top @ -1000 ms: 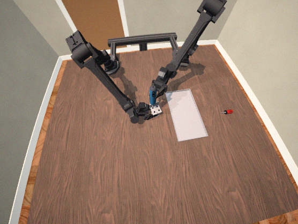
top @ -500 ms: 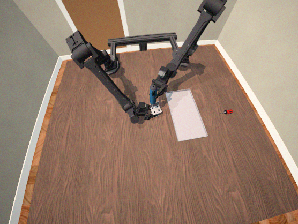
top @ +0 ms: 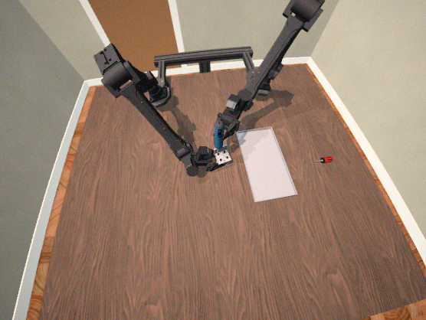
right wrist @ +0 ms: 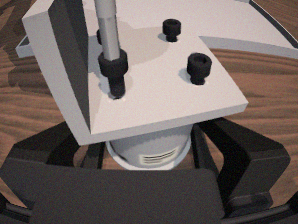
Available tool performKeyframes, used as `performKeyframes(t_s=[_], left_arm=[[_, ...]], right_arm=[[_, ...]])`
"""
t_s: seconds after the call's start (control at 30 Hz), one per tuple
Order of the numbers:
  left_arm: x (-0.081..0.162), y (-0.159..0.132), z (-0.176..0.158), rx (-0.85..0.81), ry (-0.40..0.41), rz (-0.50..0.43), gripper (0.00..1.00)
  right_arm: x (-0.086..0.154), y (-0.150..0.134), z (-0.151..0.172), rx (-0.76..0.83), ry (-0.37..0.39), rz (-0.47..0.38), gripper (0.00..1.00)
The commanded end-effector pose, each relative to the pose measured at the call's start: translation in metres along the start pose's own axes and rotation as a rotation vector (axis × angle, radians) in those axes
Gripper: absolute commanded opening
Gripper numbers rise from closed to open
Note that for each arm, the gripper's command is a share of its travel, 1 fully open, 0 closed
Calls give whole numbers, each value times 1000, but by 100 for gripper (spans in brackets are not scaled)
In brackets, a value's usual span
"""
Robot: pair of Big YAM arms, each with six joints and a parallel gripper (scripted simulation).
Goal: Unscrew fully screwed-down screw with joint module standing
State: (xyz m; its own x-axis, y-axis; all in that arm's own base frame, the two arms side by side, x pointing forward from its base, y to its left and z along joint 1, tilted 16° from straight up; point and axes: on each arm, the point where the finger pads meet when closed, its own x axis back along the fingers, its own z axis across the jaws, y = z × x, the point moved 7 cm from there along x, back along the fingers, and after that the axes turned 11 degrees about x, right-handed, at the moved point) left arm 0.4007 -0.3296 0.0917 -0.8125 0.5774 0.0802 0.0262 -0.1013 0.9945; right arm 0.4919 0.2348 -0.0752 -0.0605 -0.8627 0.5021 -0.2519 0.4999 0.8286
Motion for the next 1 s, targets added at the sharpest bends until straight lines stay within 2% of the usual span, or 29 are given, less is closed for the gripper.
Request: performKeyframes(t_s=[0.0,0.3,0.97], left_arm=[[-14,39,-9,-7,-14,-100,42],[-15,37,-9,-9,-14,-78,42],[-16,54,-10,-3,-11,-84,42]], right_arm=[[0,6,-12,23,-15,-7,59],[0,6,-12,23,-15,-7,59],[0,6,-12,23,-15,-7,59]])
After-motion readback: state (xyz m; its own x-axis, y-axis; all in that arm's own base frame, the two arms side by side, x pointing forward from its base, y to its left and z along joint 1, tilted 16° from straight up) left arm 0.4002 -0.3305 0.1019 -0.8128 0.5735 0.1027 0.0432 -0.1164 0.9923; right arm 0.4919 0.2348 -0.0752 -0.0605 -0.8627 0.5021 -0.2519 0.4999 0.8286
